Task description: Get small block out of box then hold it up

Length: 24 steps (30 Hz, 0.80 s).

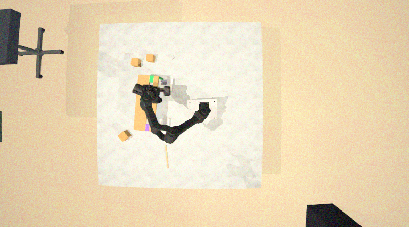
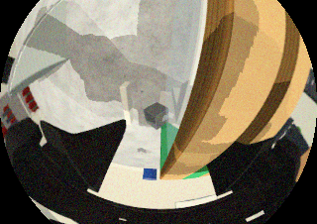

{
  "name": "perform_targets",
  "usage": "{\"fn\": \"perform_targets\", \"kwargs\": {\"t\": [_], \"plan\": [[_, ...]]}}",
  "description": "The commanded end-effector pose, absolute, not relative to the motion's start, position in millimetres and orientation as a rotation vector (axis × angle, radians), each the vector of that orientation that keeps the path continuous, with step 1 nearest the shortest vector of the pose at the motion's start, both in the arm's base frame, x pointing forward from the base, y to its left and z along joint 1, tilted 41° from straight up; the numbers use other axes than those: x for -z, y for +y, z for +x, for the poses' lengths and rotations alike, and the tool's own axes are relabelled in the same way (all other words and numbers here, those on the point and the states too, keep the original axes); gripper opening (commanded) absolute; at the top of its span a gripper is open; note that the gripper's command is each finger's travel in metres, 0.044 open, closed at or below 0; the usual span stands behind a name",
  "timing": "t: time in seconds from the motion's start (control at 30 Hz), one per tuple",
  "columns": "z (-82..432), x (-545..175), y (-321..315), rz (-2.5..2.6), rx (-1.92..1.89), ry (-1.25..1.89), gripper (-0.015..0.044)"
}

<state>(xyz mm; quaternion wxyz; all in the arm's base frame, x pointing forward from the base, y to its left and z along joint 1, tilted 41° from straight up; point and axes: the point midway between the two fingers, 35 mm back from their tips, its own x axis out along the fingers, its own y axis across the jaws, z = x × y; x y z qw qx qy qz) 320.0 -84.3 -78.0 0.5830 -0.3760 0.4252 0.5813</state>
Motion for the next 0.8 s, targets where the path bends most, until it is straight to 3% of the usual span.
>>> {"fn": "perform_targets", "kwargs": {"t": [0.0,0.27,0.47,0.6,0.77], "plan": [[320,83,-90,-0.886,-1.361,0.993,0.04],[321,32,-127,-0.879,-1.356,0.996,0.04],[323,35,-126,-0.88,-1.338,0.993,0.04],[322,36,-130,-0.672,-1.17,1.114,0.0295],[317,38,-138,-0.237,-0.822,1.302,0.0285]]}}
